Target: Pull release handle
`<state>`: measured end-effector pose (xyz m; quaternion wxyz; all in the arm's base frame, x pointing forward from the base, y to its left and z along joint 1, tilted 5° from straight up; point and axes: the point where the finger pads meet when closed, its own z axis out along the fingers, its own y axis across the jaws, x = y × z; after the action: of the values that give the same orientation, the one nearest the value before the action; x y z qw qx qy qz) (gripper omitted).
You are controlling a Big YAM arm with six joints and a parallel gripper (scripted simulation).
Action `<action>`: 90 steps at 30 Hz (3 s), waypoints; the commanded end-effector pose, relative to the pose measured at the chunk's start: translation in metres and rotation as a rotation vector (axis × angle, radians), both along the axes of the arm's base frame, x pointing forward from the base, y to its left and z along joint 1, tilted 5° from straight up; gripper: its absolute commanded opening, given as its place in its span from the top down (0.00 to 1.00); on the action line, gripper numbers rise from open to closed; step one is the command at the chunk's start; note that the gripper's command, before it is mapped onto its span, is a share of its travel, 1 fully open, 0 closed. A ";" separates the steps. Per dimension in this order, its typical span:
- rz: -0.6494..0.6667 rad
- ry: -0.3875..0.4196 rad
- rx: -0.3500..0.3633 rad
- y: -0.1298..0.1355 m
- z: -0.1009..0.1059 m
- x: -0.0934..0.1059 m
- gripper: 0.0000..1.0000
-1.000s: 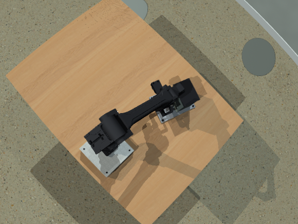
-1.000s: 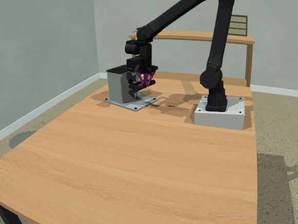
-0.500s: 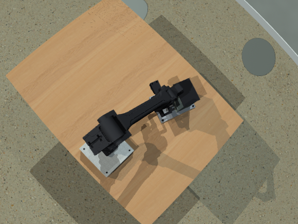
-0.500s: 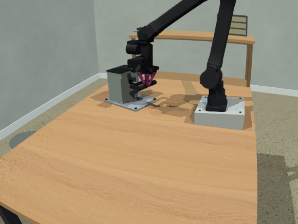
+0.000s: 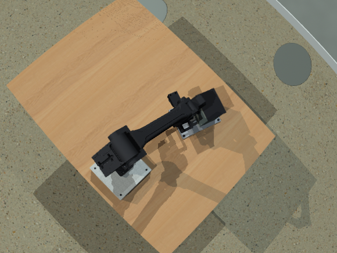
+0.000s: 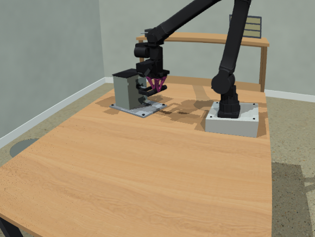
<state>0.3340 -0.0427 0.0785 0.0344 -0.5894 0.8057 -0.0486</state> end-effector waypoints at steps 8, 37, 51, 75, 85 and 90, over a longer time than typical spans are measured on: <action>-0.006 0.146 0.018 0.014 -0.010 -0.061 1.00; -0.006 0.153 0.019 0.015 -0.010 -0.063 1.00; -0.006 0.153 0.019 0.015 -0.010 -0.063 1.00; 0.001 0.057 0.009 0.002 -0.009 -0.018 1.00; 0.001 0.057 0.009 0.002 -0.009 -0.018 1.00; 0.001 0.057 0.009 0.002 -0.009 -0.018 1.00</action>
<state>0.3370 -0.0436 0.0786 0.0384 -0.5878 0.8063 -0.0539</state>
